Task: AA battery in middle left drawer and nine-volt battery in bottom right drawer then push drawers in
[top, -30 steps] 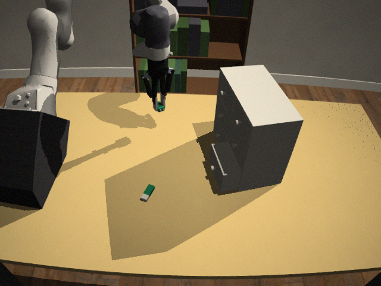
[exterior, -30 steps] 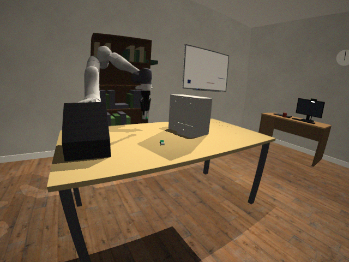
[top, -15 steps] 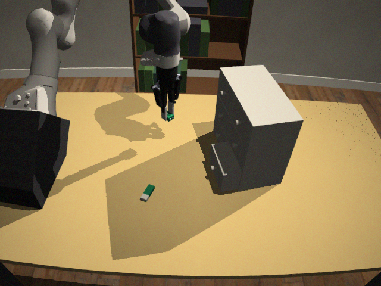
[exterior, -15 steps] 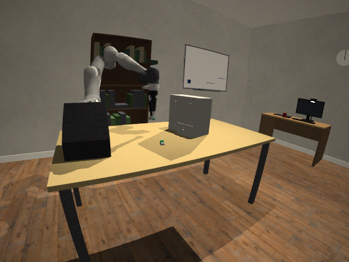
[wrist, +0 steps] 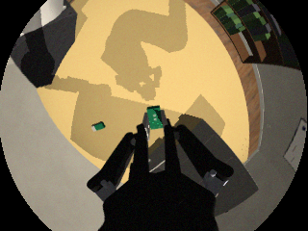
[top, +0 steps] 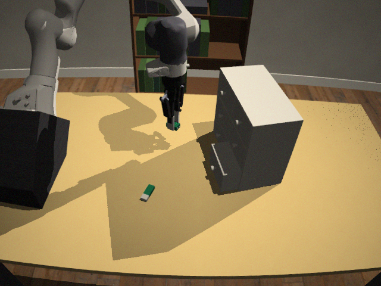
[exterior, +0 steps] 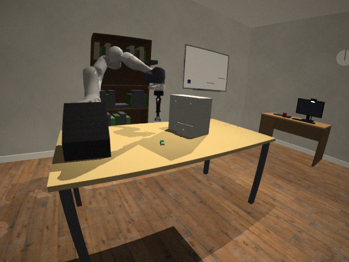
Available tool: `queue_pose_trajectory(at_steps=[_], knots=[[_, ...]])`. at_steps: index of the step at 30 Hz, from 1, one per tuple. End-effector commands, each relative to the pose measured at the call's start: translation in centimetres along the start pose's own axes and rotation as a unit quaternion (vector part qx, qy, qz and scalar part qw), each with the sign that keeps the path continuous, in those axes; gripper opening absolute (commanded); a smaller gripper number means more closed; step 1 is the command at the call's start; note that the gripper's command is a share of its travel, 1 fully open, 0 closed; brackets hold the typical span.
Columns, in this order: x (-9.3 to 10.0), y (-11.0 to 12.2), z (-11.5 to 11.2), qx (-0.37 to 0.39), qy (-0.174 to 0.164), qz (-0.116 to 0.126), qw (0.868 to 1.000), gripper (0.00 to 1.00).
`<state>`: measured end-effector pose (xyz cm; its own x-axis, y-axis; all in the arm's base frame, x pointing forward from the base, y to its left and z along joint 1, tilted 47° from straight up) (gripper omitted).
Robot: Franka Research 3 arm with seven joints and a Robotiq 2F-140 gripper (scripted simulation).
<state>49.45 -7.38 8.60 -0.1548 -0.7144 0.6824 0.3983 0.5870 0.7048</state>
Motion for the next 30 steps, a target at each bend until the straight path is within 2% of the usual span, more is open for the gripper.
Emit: queue_pose_trajectory(at_steps=[1,3,4,10,11,16,17,22,23,27,28,30], knots=[[0.0,-1.0,-0.5,0.092,0.002,0.001,0.996,0.14],[0.0,-1.0,-0.5,0.092,0.002,0.001,0.996,0.14],[0.0,-3.1,-1.9,0.148,0.002,0.0,0.989,0.14],[0.0,-3.1,-1.9,0.148,0.002,0.0,0.989,0.14],[-0.1,-5.3,-3.2,0.201,0.003,0.0,0.979,0.14],[-0.1,-5.3,-3.2,0.201,0.003,0.0,0.979,0.14],[-0.2,-7.3,-4.2,0.249,0.003,0.0,0.968,0.14],[-0.2,-7.3,-4.2,0.249,0.003,0.0,0.968,0.14],[-0.4,-9.1,-5.0,0.29,0.004,-0.001,0.957,0.14],[-0.4,-9.1,-5.0,0.29,0.004,-0.001,0.957,0.14],[-0.5,-10.7,-5.5,0.323,0.004,-0.002,0.947,0.14],[-0.5,-10.7,-5.5,0.323,0.004,-0.002,0.947,0.14]])
Point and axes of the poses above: the point where the finger pads meet when closed, its own x axis back along the fingers, its own y axis across the jaws, z = x × y, the point moved 8 cm from there along x, back along the fingers, and after that the axes turned 10 degrees about x, right-handed, at the moved point
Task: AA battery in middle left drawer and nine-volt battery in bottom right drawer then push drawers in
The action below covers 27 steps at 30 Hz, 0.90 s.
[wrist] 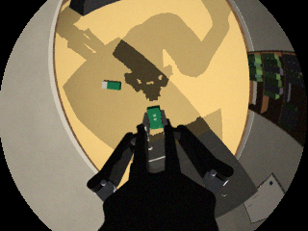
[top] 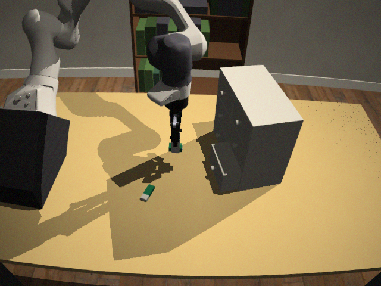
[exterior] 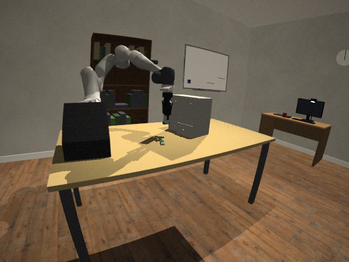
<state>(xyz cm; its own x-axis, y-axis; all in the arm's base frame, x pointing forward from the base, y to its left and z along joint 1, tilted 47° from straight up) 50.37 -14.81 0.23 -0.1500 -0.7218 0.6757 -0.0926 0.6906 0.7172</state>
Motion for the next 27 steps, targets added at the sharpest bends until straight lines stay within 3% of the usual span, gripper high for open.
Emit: queue_pose_trajectory(at_steps=[1,2,8,17,27], knots=[[0.0,-0.8,0.1,0.075,0.002,0.003,0.997,0.14],[-0.1,-2.0,0.4,0.101,0.002,0.002,0.995,0.14],[-0.2,-3.3,0.6,0.128,0.003,0.001,0.992,0.14],[0.0,-3.5,0.7,0.133,0.003,0.001,0.991,0.14],[2.2,-3.7,0.5,0.133,0.003,0.002,0.991,0.14]])
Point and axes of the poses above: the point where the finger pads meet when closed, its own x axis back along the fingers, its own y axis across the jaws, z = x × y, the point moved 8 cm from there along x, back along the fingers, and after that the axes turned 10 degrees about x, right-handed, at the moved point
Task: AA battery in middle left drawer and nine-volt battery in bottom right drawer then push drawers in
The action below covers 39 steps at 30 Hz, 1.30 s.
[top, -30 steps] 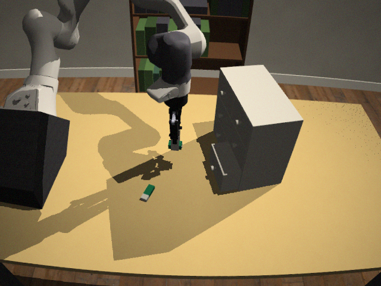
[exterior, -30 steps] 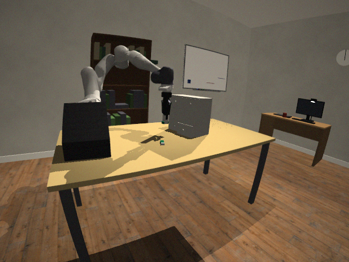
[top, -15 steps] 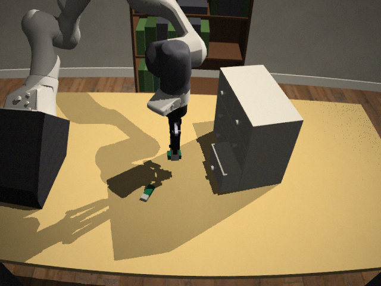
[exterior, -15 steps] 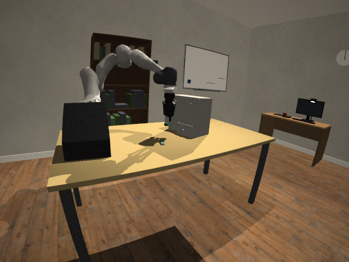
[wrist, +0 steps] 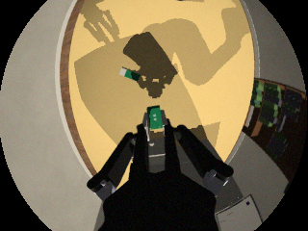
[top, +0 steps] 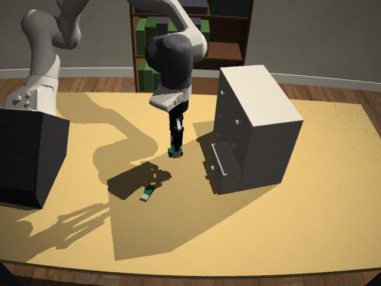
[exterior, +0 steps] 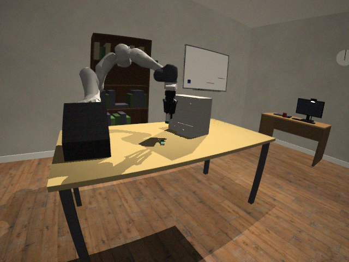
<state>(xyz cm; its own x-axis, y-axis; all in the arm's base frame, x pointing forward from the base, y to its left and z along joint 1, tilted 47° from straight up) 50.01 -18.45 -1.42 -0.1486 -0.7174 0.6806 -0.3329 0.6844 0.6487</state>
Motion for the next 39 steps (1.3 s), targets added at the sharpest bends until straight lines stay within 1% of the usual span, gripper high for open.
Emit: queue_pose_trajectory(at_steps=[1,12,19,21,28,32,36,38,39], knots=[[0.8,0.0,0.0,0.008,0.001,-0.002,1.0,0.14],[0.9,0.0,0.0,0.009,-0.002,-0.001,1.0,0.14],[0.8,0.1,0.5,0.008,-0.024,0.003,1.0,0.14],[0.8,0.1,0.5,0.008,-0.024,0.003,1.0,0.14],[0.6,0.2,1.5,0.008,-0.076,0.011,0.997,0.14],[0.3,0.4,2.3,0.008,-0.116,0.018,0.993,0.14],[0.0,0.5,3.2,0.008,-0.162,0.026,0.986,0.14],[0.0,0.5,3.2,0.008,-0.162,0.026,0.986,0.14],[-0.1,0.5,3.4,0.008,-0.174,0.028,0.984,0.14]])
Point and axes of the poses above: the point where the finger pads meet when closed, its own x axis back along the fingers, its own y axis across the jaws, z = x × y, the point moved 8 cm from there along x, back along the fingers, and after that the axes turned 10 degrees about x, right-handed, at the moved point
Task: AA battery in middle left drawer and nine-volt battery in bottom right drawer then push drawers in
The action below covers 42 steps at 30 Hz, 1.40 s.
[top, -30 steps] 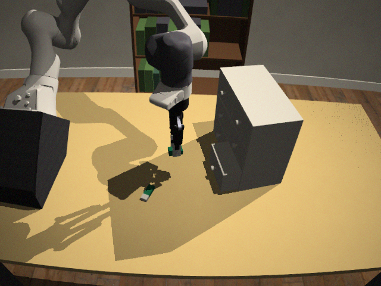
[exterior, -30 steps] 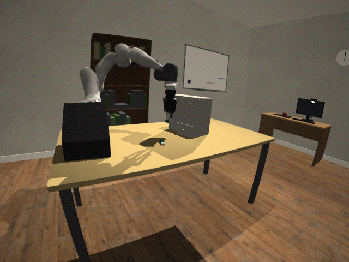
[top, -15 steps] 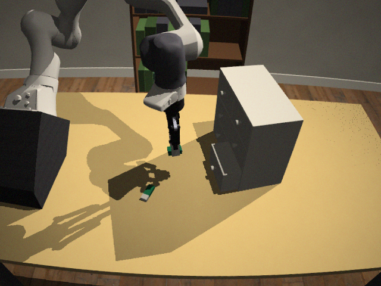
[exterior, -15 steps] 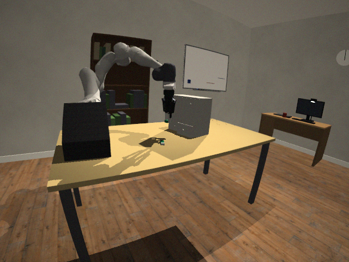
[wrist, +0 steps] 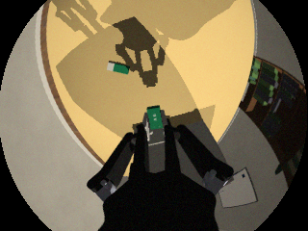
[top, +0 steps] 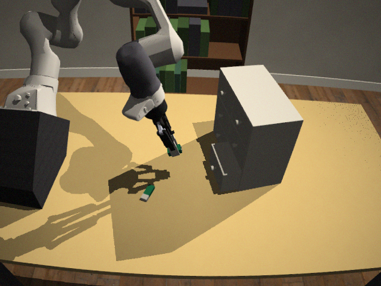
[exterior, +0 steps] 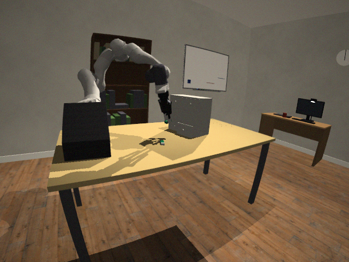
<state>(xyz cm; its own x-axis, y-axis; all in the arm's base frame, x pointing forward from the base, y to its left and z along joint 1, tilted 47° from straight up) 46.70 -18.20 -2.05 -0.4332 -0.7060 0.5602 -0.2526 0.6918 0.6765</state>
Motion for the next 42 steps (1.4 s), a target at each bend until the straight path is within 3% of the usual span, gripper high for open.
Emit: queue_pose_trajectory(at_steps=[1,8,14,16,25,31,42], knots=[[0.0,-0.3,0.4,0.053,-0.034,0.015,0.998,0.14],[-0.4,-0.2,2.4,0.054,-0.132,0.027,0.989,0.14],[-1.1,-0.1,4.3,0.054,-0.229,0.038,0.971,0.14],[-1.1,-0.1,4.3,0.054,-0.229,0.038,0.971,0.14],[-2.4,0.1,6.6,0.053,-0.353,0.053,0.933,0.14],[-3.1,0.1,7.4,0.052,-0.4,0.058,0.913,0.14],[-3.5,0.1,7.9,0.052,-0.431,0.062,0.899,0.14]])
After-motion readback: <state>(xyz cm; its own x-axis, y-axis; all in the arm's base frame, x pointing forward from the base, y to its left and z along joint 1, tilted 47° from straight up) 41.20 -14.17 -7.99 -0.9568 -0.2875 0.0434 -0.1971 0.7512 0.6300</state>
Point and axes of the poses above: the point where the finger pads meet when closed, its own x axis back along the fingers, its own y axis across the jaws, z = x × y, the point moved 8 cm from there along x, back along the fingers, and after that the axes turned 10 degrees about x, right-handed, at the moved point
